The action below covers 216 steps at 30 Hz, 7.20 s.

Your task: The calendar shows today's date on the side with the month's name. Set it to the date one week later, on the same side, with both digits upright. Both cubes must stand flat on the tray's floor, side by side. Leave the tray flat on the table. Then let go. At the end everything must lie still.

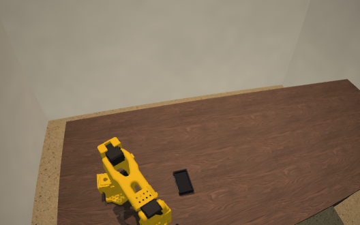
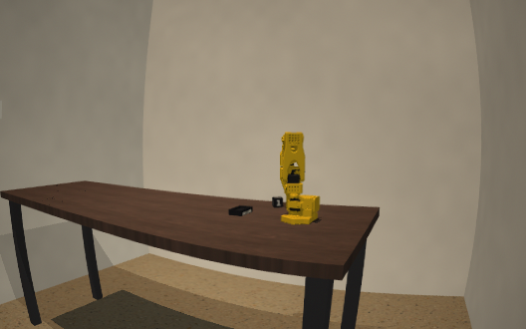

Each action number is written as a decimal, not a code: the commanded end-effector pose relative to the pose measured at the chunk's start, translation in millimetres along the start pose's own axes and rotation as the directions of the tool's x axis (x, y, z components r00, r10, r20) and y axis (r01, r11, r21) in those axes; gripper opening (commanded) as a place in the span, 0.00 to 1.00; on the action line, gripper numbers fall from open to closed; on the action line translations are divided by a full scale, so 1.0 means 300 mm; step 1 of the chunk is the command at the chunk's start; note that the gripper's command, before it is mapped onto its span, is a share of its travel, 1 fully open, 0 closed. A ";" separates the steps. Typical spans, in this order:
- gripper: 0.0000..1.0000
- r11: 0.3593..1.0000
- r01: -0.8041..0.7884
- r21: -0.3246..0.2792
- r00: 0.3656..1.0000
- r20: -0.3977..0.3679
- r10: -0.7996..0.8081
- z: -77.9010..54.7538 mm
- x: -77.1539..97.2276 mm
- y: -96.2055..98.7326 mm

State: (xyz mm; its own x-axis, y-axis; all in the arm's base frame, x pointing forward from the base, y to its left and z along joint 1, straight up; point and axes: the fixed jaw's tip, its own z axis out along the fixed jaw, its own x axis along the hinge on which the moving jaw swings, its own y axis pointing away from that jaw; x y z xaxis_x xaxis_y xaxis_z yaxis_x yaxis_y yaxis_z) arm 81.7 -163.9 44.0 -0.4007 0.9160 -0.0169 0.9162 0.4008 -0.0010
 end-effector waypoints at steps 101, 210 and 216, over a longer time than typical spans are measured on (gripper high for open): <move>0.23 1.000 -0.019 -0.002 0.999 0.035 0.019 0.070 -0.015 -0.005; 0.35 1.000 -0.017 -0.010 0.860 0.509 0.020 -0.392 -0.009 -0.006; 0.35 1.000 -0.007 -0.005 0.860 0.510 0.009 -0.391 -0.008 -0.006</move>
State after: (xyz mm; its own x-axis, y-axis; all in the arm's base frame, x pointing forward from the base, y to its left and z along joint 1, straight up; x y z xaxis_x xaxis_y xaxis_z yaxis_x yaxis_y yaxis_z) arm 81.5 -163.2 150.3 -0.3526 0.8082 -0.4717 0.9159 0.4015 0.0032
